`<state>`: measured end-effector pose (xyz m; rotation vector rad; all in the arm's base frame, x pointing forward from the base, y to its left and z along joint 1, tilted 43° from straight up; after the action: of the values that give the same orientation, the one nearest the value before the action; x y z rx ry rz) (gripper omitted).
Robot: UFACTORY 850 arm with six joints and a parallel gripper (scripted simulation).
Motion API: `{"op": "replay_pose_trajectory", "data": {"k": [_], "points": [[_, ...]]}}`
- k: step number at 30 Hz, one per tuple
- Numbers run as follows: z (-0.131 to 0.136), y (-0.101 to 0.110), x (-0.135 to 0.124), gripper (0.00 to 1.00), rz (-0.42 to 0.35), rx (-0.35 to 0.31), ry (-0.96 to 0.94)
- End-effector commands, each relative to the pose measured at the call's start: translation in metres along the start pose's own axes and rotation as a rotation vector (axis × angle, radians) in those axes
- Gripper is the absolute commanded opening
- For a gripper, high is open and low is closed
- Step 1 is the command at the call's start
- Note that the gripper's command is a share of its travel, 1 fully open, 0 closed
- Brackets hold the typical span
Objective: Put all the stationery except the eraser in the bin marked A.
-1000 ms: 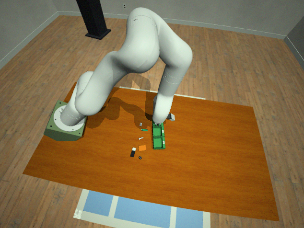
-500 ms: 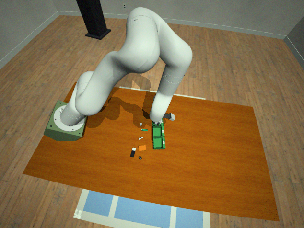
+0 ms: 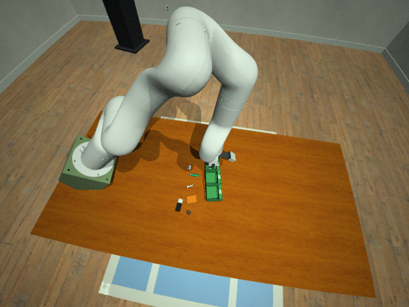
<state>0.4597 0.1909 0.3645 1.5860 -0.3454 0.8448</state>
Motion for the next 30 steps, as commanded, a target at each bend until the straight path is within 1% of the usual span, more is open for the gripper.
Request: {"op": "replay_pose_trajectory", "data": {"k": [1,14,17,24,30], "points": [[0.0,0.004,0.001,0.07,-0.001,-0.004,0.0],[0.0,0.022,0.001,0.07,-0.001,-0.004,0.0],[0.0,0.022,0.001,0.07,-0.001,-0.004,0.0],[-0.001,0.05,0.001,0.07,-0.001,-0.004,0.0],[-0.001,0.052,0.001,0.07,-0.001,-0.004,0.0]]}}
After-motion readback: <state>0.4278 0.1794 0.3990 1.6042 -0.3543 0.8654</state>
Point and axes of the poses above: the point where the finger pads meet when closed, its own y axis back along the fingers, its own z axis across the jaws, x = y × z, the point moved 6 cm from there along y, back along the fingers, and after that the axes turned 2 degrees about y, right-handed, at the moved point
